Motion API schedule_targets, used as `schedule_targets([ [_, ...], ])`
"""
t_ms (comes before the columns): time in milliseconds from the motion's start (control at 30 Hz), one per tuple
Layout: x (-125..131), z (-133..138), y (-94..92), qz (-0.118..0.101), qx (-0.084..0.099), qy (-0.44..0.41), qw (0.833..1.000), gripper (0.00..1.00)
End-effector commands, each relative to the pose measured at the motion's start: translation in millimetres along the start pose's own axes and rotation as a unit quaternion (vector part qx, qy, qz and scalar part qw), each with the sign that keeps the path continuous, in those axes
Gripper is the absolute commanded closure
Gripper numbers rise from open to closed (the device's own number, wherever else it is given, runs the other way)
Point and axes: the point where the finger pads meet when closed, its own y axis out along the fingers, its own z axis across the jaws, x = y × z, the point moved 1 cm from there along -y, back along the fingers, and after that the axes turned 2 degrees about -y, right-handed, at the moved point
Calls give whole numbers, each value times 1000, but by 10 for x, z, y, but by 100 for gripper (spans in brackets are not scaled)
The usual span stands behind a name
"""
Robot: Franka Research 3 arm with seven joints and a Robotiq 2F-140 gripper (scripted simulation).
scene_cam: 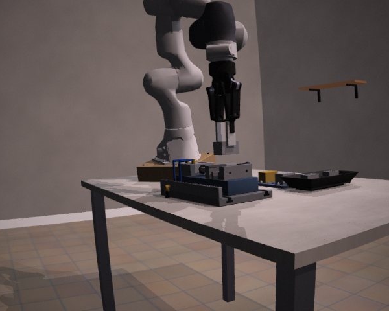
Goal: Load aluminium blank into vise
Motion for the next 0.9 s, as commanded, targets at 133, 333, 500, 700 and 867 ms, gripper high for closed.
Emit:
schedule_targets([
  [133, -21, -1, -9, -1, 0, 6, 1000, 100],
  [333, -21, -1, -9, -1, 0, 6, 1000, 100],
  [500, -21, -1, -4, -1, 0, 6, 1000, 100],
  [700, -21, -1, 5, -1, 0, 6, 1000, 100],
  [867, -21, -1, 26, -1, 0, 7, 1000, 100],
])
